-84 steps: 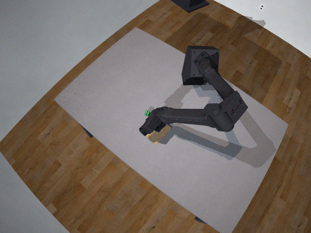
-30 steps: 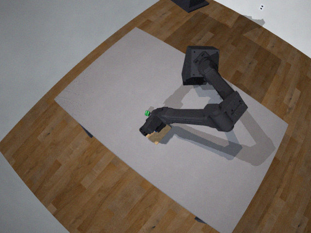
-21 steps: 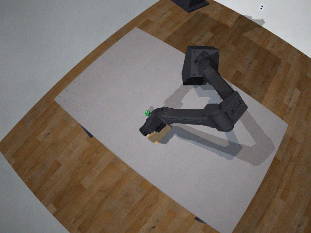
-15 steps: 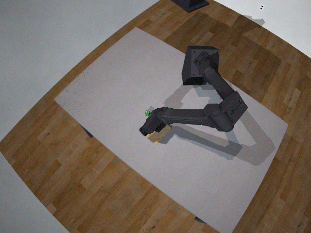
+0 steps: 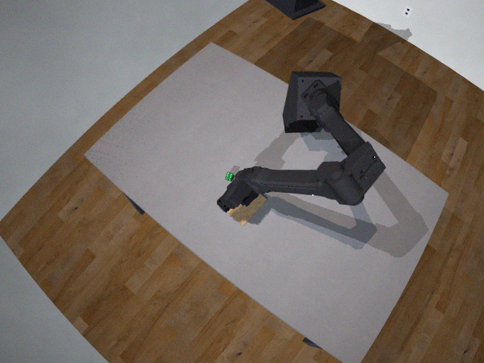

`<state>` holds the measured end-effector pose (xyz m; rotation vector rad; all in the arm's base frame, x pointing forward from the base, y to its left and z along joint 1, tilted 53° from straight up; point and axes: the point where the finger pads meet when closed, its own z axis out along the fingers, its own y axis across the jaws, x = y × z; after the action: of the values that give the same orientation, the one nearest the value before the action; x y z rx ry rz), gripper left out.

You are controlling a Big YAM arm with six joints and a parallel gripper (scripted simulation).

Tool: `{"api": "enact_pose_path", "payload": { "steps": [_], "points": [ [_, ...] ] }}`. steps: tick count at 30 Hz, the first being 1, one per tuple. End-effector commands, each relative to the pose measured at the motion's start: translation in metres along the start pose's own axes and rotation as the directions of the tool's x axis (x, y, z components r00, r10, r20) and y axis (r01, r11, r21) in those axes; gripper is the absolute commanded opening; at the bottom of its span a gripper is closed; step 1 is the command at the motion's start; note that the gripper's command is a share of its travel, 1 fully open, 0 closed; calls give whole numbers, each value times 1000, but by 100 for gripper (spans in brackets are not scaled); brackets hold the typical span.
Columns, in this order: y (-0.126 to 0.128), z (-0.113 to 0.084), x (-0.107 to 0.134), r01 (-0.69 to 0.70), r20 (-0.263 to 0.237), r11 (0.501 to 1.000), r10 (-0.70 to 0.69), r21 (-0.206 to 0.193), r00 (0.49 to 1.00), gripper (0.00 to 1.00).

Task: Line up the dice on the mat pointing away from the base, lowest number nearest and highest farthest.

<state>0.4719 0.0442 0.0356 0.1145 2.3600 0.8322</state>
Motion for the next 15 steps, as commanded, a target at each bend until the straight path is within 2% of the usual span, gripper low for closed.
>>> {"api": "enact_pose_path", "payload": {
  "steps": [1, 5, 6, 8, 9, 11, 12, 14, 15],
  "points": [
    [-2, 4, 2, -7, -2, 1000, 7, 2, 1000, 20],
    [-2, 4, 2, -7, -2, 1000, 7, 2, 1000, 24],
    [-2, 4, 2, -7, -2, 1000, 7, 2, 1000, 28],
    [-2, 4, 2, -6, -2, 1000, 6, 1, 1000, 28],
    [-2, 4, 2, -6, -2, 1000, 6, 1, 1000, 32],
    [-2, 4, 2, -6, -2, 1000, 6, 1, 1000, 32],
    [-2, 4, 2, -6, -2, 1000, 6, 1, 1000, 36],
    [-2, 4, 2, -6, -2, 1000, 6, 1, 1000, 36],
    [-2, 4, 2, -6, -2, 1000, 6, 1, 1000, 39]
  ]
}}
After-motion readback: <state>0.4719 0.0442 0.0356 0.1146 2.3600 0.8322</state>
